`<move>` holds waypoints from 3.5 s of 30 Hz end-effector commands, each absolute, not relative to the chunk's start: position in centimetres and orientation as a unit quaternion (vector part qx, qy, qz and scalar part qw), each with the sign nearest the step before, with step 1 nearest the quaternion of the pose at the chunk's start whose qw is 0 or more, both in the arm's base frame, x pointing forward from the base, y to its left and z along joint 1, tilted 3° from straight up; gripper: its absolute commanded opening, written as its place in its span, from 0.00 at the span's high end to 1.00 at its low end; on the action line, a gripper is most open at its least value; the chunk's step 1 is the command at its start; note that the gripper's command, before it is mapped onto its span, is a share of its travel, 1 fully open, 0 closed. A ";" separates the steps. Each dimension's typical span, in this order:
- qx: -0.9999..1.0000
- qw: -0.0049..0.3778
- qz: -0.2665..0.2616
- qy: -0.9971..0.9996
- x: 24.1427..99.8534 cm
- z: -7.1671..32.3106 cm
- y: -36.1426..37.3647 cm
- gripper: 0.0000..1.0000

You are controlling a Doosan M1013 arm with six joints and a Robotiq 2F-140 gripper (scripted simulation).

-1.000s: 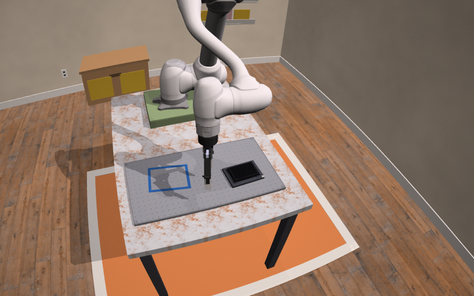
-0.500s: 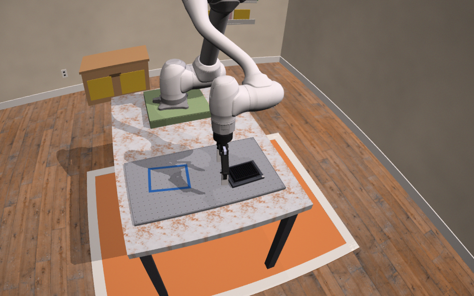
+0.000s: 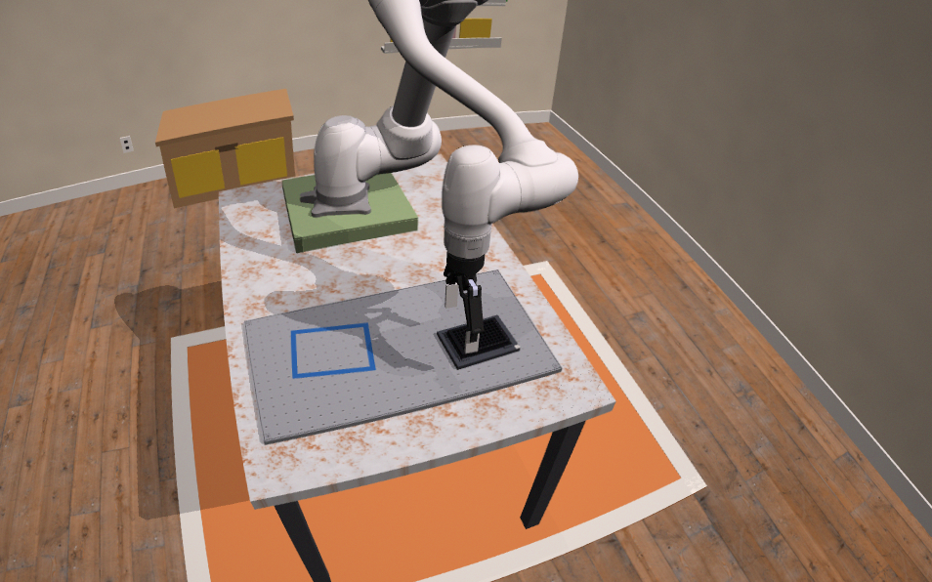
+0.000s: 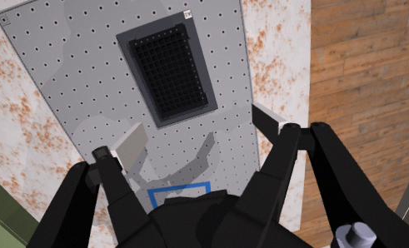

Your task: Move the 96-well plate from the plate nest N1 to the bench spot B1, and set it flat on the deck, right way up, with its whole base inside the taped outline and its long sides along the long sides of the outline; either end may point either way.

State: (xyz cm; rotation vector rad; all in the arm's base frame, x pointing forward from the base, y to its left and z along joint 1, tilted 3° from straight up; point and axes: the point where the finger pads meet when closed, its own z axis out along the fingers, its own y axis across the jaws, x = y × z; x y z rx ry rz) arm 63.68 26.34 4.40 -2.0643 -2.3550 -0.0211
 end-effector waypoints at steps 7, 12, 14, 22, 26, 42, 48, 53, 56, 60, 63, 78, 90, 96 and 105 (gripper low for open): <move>-0.608 0.020 0.011 -0.793 61.1 4.4 30.2 0.00; -0.608 0.020 0.011 -0.793 60.3 4.4 31.4 0.00; -0.608 0.020 0.011 -0.793 60.0 4.4 31.9 0.00; -0.608 0.020 0.011 -0.793 60.0 4.4 31.9 0.00; -0.608 0.020 0.011 -0.793 60.0 4.4 31.9 0.00; -0.608 0.020 0.011 -0.793 59.9 1.9 31.9 0.00; -0.608 0.020 0.011 -0.793 59.9 1.3 31.9 0.00; -0.608 0.020 0.011 -0.793 59.8 0.4 31.9 0.00; -0.608 0.020 0.011 -0.793 59.8 -0.1 31.9 0.00; -0.608 0.020 0.011 -0.793 59.8 -0.6 31.9 0.00; -0.608 0.020 0.011 -0.793 59.8 -0.9 31.9 0.00; -0.608 0.020 0.011 -0.793 59.7 -1.9 31.9 0.00; -0.608 0.020 0.011 -0.793 59.7 -1.9 31.9 1.00; -0.608 0.020 0.011 -0.793 59.7 -1.9 31.9 1.00; -0.608 0.020 0.011 -0.793 59.7 -1.9 31.9 1.00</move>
